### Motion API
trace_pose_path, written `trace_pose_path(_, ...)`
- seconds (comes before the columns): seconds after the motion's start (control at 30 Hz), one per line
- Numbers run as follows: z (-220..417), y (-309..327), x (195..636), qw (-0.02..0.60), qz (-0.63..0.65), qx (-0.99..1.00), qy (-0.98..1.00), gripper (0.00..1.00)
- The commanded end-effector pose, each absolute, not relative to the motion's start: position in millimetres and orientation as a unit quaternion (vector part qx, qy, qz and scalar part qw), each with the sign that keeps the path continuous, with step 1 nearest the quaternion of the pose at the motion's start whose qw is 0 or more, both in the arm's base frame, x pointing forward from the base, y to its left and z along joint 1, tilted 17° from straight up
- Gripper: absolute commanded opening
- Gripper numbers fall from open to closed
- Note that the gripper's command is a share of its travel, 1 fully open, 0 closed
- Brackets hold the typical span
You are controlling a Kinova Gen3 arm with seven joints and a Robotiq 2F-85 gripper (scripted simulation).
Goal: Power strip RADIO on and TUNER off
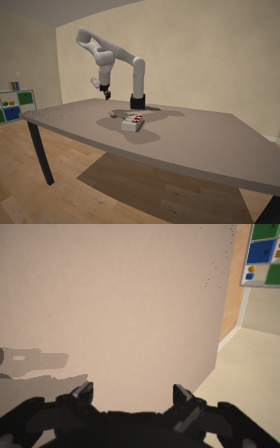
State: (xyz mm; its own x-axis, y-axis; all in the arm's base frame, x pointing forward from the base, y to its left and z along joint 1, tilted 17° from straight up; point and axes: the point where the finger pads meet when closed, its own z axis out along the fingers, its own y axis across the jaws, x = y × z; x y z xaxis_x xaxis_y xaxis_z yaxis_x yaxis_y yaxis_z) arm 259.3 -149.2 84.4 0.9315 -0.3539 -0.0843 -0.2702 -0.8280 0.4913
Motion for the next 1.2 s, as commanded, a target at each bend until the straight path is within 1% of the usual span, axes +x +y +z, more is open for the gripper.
trace_pose_path(0.0,90.8,-129.8,267.0,0.233,-0.069,0.955,-0.172,1.00)
trace_pose_path(0.27,102.0,-26.4,281.0,0.127,-0.024,0.958,-0.256,1.00)
trace_pose_path(0.47,108.8,37.3,289.5,0.060,0.004,0.951,-0.304,1.00)
trace_pose_path(0.53,108.8,37.3,289.5,0.060,0.004,0.951,-0.304,1.00)
trace_pose_path(0.97,116.8,132.0,304.0,-0.038,0.052,0.925,-0.373,1.00)
trace_pose_path(1.17,118.7,152.5,307.6,-0.059,0.063,0.918,-0.388,1.00)
